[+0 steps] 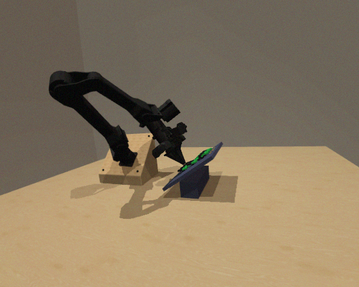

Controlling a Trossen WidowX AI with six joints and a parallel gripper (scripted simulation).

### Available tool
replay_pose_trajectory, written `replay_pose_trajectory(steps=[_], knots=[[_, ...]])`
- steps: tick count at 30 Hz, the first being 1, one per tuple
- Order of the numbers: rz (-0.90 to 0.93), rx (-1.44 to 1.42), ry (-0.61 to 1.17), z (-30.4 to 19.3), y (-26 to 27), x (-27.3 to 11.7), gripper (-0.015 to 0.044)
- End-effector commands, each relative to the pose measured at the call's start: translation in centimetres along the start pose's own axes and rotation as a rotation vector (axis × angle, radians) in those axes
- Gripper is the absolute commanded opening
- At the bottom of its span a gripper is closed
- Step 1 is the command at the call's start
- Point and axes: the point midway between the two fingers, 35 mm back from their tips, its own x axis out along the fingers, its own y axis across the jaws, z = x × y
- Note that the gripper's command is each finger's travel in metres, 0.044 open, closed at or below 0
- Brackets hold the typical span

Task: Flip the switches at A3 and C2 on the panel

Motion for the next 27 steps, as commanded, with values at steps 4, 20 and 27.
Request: replay_pose_trajectory(steps=[4,20,27], knots=[[0.003,-0.003,0.001,-0.03,0.06,0.03,0.0000],[0.003,-0.003,0.001,-0.03,0.06,0.18,0.0000],[0.003,-0.003,0.001,-0.04,0.05,0.28,0.0000]])
